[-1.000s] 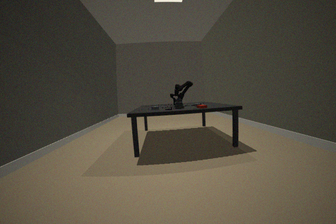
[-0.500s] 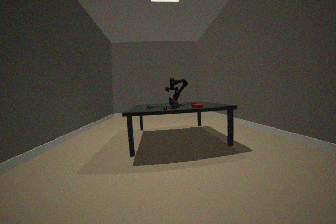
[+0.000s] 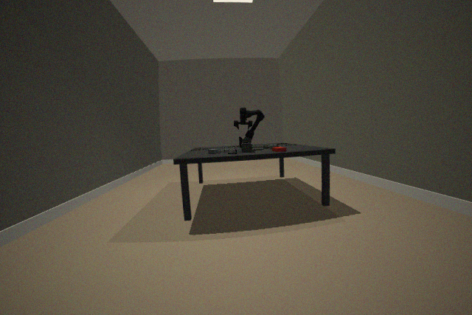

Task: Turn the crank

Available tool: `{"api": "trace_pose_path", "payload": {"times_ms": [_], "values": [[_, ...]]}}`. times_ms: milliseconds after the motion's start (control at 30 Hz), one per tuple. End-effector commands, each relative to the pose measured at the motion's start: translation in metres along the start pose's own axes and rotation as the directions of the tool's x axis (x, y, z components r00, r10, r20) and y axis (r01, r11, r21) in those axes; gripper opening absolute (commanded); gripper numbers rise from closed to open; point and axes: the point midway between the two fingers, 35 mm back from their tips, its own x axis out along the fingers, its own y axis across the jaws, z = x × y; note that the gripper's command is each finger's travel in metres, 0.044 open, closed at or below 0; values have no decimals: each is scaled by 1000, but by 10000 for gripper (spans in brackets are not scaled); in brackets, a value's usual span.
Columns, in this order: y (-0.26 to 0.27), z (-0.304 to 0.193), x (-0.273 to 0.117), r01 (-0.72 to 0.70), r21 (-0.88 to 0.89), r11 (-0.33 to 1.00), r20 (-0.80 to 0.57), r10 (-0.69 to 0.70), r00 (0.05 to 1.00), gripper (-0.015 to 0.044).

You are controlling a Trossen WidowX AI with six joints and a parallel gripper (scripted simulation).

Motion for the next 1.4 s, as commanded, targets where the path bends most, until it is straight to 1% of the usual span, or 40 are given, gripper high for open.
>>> {"api": "trace_pose_path", "payload": {"times_ms": [0,167,267,567,1333,1367], "values": [[-1,14,18,-4,-33,999,-17,3,1000,440],[-2,30,38,-12,-69,998,-29,10,1000,440],[-2,32,42,-13,-74,997,-31,11,999,440],[1,-2,78,-15,-73,997,-31,12,999,440],[1,-2,78,-15,-73,997,-31,12,999,440],[1,-2,78,-15,-73,997,-31,12,999,414]]}}
